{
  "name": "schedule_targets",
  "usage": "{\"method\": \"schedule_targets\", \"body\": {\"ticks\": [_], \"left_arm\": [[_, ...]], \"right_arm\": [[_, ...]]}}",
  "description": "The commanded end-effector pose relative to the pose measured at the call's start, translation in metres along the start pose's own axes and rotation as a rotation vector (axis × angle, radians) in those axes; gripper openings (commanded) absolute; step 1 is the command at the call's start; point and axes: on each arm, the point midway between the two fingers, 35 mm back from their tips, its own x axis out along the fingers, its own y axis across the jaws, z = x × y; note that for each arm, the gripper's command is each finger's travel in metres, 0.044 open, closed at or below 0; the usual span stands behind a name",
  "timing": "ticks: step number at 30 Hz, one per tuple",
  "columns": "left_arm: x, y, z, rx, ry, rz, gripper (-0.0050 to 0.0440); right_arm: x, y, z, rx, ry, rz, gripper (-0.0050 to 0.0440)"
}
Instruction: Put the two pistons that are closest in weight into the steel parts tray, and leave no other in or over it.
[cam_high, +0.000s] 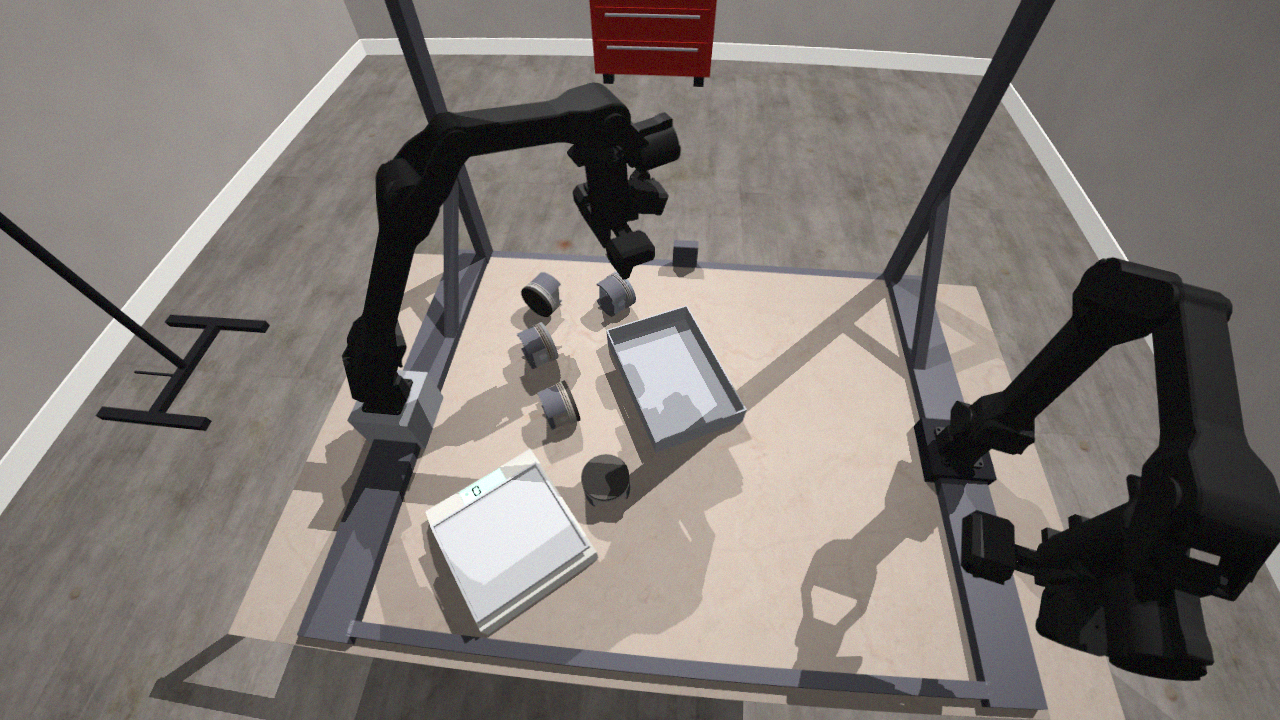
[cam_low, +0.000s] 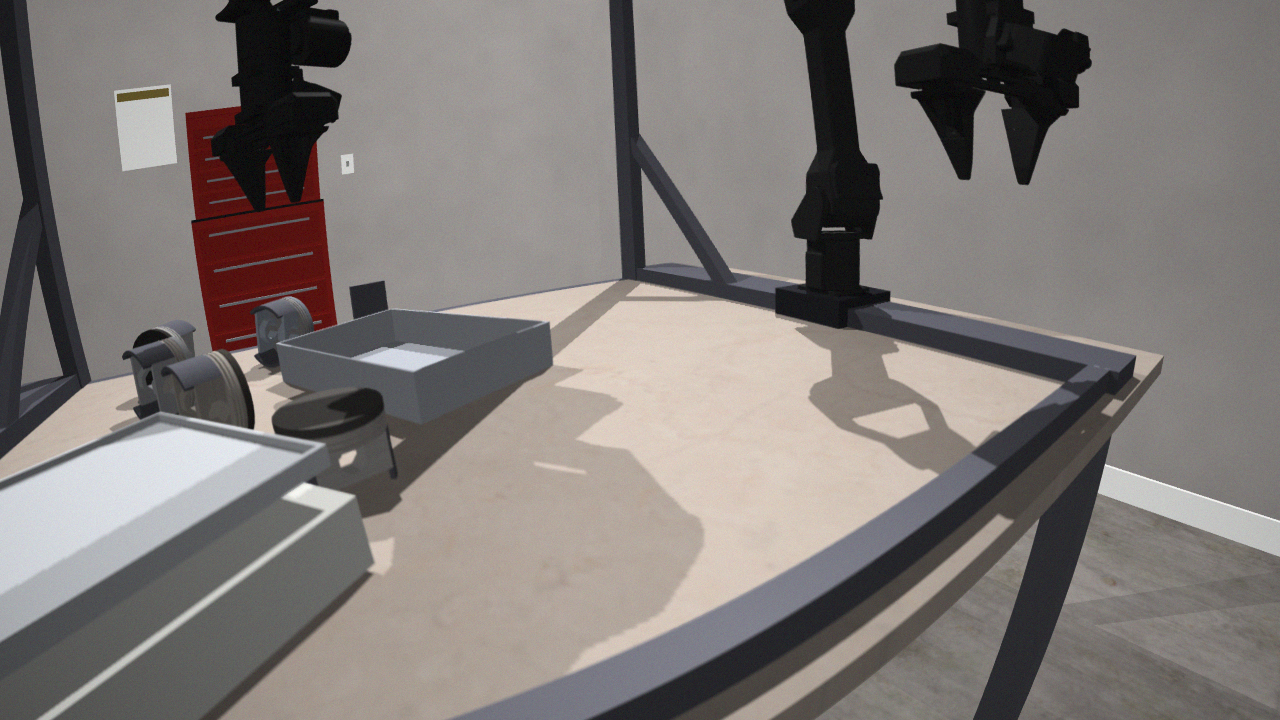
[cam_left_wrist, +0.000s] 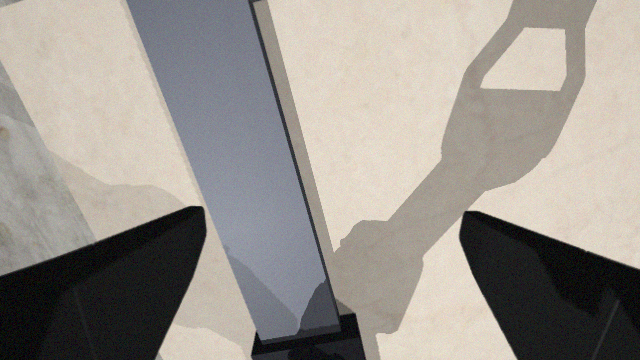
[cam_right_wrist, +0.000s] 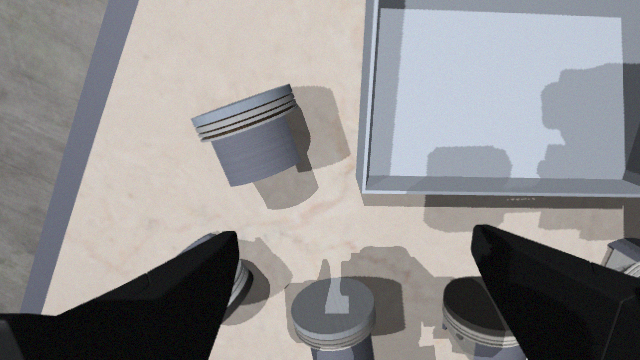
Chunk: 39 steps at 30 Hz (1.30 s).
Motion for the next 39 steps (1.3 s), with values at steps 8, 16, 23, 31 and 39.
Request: {"method": "schedule_targets", "body": {"ticks": [8,16,23,31,39], "left_arm": [[-0.005,0.0,0.004,0.002,-0.018,-0.001,0.04],[-0.005,0.0,0.004,0.002,-0.018,-0.001,0.04],[-0.005,0.0,0.004,0.002,-0.018,-0.001,0.04],[-0.005,0.0,0.004,0.002,-0.018,-0.001,0.04],[-0.005,0.0,0.004,0.002,-0.018,-0.001,0.04]], "right_arm": [[-0.017,-0.051,-0.01,0.105,-0.041,0.004,0.0392],[-0.017,-0.079,-0.019,0.189,-0.038,0.003,0.0392],[-0.016,-0.112,-0.033,0.273,-0.035,0.0,0.0392],[-0.015,-0.138,-0.047,0.366,-0.031,0.0,0.0392],[-0.014,-0.171,-0.069,0.441,-0.028,-0.003,0.0392]]}}
